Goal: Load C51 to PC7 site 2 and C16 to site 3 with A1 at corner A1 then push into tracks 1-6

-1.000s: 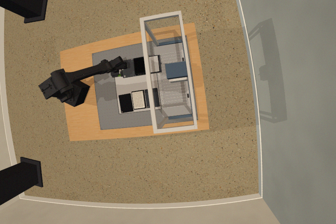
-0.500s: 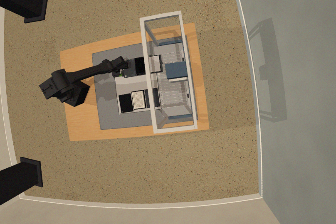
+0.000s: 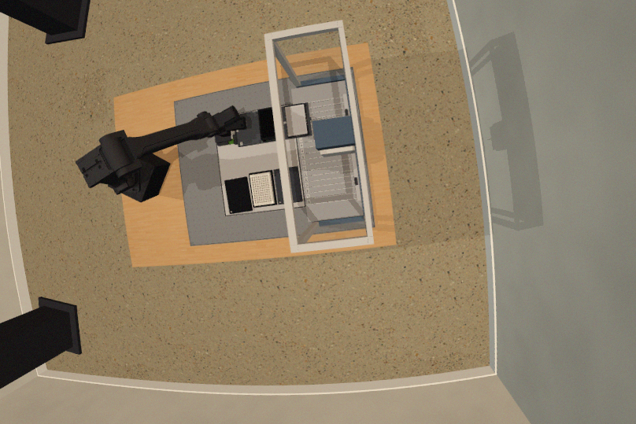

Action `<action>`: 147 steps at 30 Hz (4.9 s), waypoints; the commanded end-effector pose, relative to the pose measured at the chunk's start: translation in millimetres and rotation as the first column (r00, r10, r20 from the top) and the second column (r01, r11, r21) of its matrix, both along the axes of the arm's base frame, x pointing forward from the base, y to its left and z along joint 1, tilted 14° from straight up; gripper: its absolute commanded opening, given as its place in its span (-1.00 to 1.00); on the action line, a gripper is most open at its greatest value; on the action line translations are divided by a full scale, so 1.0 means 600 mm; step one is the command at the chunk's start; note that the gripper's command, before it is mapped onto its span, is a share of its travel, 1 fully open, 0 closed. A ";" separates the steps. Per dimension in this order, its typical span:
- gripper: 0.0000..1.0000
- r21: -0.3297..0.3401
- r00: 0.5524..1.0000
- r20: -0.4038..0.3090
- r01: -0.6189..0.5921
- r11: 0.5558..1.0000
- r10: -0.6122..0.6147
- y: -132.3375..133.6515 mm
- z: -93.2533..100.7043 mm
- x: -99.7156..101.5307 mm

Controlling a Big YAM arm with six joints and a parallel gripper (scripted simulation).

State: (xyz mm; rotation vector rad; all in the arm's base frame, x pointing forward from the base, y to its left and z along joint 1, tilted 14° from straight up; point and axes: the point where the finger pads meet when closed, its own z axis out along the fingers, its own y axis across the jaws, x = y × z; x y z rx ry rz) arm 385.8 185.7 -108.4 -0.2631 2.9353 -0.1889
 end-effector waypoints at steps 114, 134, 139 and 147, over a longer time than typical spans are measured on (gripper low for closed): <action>0.60 0.026 0.998 0.061 0.003 1.000 -0.004 0.048 0.060 0.228; 0.60 0.026 0.998 0.060 0.002 1.000 -0.004 0.053 0.067 0.257; 0.60 0.028 0.998 0.064 0.002 1.000 -0.004 0.055 0.070 0.267; 0.60 0.028 0.998 0.064 0.002 1.000 -0.004 0.056 0.072 0.277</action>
